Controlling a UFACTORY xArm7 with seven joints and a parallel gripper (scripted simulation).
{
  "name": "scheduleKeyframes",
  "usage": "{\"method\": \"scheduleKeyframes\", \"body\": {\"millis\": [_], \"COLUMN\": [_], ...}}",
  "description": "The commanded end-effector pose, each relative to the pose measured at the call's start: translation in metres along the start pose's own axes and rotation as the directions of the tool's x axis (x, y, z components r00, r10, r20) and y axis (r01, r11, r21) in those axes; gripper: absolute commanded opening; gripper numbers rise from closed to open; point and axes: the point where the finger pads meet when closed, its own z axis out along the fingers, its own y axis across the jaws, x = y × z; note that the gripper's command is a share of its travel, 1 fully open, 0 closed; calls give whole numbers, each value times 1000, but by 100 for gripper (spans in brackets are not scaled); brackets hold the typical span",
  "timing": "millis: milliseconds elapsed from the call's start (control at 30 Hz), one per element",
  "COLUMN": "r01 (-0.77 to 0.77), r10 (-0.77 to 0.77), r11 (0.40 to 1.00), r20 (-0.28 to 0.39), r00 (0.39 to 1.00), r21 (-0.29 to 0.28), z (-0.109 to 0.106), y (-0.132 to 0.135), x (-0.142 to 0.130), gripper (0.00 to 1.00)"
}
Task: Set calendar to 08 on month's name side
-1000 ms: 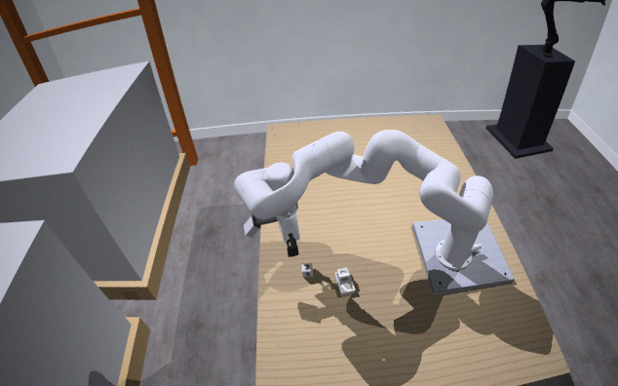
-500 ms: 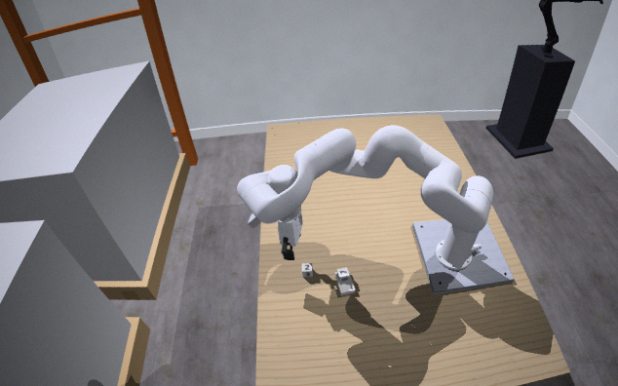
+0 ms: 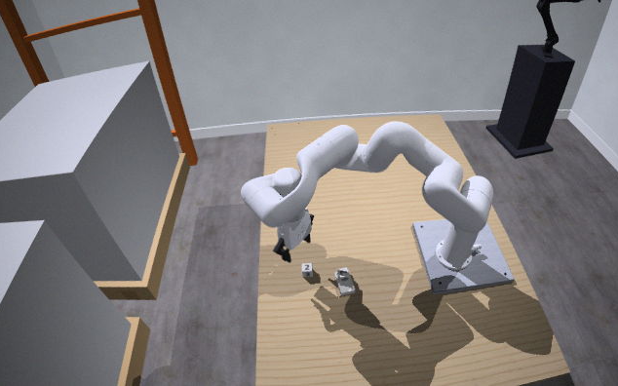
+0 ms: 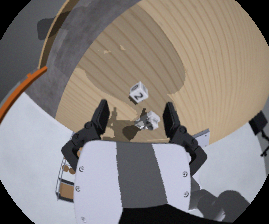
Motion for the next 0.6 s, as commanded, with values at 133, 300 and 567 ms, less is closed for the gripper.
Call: {"method": "scheduleKeyframes", "body": {"millis": [133,300,567], "r01": [-287,-421,-621], "r10": [287,421,621], "r11": [958,907,784], "r20": [-13,-11,-9], "r00": [958,907,784], "r21": [7,5,1], "z": [-2,-2,-1], "y": [-1,0,1], "x": [-10,-15,-24], "gripper": [100,100,100]}}
